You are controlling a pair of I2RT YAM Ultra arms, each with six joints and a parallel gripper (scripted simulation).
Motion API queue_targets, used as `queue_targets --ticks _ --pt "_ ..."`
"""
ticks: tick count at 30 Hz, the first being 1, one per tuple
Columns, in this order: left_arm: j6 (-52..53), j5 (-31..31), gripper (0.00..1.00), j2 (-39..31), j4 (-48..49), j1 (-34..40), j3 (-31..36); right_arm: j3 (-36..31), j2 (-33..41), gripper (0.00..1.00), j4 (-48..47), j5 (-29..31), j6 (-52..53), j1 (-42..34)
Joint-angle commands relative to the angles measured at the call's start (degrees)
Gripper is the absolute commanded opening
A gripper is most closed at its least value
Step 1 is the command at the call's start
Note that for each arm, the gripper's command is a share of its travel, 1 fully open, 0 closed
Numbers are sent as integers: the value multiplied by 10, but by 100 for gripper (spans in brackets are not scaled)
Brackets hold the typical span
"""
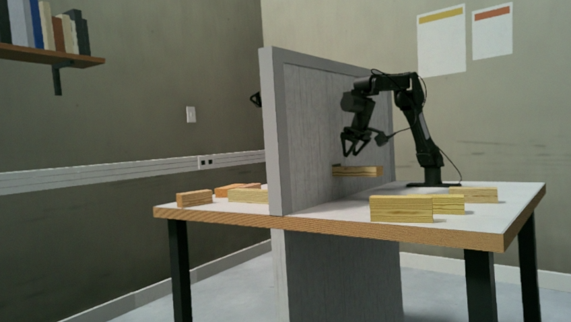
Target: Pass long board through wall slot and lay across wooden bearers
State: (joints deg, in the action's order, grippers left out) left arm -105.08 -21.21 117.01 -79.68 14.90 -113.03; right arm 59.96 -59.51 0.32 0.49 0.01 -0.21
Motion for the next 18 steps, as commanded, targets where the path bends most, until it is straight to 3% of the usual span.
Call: queue_targets --ticks 1,18 --pt "6 2 74 0 -11 1 12 17 15 100 9 3 -1 6" --pt "6 1 74 1 -10 -4 5 17 15 100 9 3 -1 6"
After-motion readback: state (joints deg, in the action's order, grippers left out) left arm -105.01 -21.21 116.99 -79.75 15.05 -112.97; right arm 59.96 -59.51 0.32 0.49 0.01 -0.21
